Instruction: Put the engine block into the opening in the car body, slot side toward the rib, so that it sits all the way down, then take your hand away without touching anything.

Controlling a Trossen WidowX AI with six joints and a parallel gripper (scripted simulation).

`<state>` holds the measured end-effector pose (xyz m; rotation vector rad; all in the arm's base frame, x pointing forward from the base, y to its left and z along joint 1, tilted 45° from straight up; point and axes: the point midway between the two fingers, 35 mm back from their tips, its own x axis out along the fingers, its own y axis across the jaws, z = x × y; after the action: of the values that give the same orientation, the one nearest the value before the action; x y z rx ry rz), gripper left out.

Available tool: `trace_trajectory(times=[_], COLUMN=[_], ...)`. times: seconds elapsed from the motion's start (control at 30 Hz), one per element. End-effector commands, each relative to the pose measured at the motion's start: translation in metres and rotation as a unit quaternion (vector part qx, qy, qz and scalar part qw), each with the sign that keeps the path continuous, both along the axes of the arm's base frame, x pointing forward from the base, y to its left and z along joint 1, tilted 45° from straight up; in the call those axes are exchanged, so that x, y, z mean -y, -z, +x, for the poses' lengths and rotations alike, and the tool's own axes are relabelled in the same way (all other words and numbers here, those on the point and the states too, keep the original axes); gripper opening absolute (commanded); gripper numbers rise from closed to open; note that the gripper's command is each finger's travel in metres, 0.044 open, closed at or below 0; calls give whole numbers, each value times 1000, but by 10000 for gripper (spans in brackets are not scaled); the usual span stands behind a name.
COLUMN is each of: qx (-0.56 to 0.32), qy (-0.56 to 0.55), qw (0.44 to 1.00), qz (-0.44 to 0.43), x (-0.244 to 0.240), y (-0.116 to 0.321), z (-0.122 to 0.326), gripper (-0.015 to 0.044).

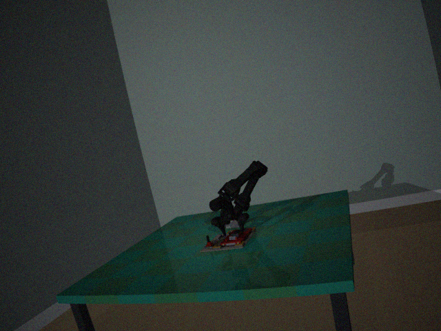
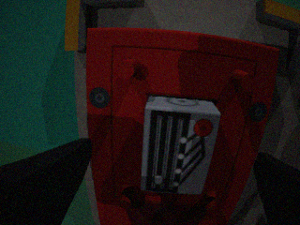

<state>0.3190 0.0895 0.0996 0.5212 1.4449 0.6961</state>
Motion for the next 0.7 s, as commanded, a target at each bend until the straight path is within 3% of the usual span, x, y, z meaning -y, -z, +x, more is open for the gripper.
trace_trajectory(times=[0.0, 0.27, 0.67], qx=[0, -1, -1], qy=[0, 2, 2], qw=[1000, 1000, 1000], qz=[0, 1, 1], x=[0, 10, 10], y=[0, -10, -10], z=[0, 0, 0], gripper=[440, 440, 125])
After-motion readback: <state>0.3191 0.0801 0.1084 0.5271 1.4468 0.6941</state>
